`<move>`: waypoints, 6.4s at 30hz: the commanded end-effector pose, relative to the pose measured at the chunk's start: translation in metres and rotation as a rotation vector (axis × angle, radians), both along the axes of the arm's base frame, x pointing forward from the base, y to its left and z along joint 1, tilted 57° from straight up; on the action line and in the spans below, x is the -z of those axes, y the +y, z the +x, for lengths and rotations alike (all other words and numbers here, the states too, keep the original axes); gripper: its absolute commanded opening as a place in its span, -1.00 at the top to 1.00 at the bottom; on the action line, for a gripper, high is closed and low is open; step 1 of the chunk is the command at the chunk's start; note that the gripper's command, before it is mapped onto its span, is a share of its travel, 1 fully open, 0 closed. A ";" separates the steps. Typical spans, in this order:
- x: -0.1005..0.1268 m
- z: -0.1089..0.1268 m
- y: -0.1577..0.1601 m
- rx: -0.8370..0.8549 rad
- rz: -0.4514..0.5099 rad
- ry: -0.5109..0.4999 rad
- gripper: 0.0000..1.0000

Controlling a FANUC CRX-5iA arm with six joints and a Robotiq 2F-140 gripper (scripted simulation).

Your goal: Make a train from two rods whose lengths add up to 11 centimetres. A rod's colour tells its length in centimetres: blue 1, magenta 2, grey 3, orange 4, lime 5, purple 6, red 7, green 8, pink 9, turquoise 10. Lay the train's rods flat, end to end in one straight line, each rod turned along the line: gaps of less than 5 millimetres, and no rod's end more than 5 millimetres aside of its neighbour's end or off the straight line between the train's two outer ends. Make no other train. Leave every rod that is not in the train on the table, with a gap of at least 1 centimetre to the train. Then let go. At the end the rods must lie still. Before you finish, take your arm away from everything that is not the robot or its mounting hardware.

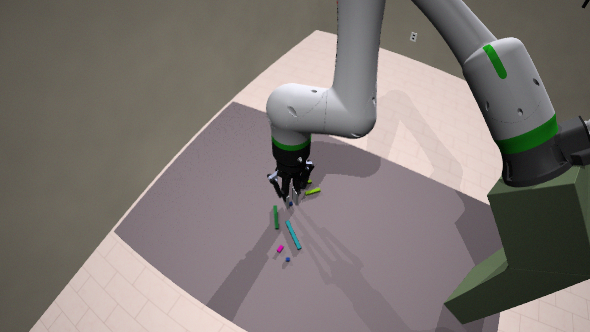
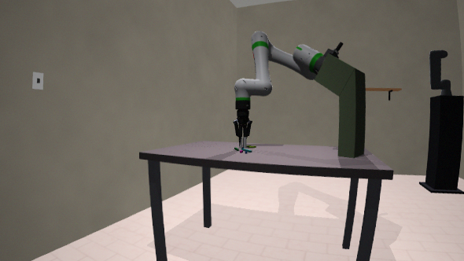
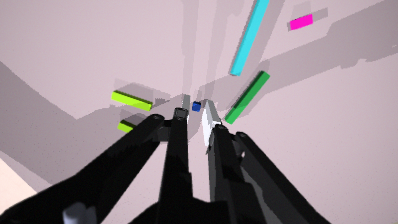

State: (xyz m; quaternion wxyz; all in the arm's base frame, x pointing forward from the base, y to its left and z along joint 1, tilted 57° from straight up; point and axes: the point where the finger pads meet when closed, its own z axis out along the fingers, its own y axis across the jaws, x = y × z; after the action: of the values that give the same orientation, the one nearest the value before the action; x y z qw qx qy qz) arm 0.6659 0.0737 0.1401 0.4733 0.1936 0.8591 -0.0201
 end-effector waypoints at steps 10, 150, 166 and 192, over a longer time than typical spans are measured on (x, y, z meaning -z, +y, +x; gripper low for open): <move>0.003 0.005 -0.001 0.000 0.000 0.000 0.71; -0.117 -0.141 -0.251 0.848 0.538 -0.274 0.94; -0.125 -0.248 -0.372 1.349 0.873 -0.513 0.94; -0.097 -0.447 -0.444 2.090 1.440 -1.008 0.94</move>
State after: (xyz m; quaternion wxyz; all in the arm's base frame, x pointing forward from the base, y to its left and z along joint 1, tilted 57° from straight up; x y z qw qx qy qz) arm 0.2431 -0.3691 0.2414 0.3137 0.9357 -0.0691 0.1455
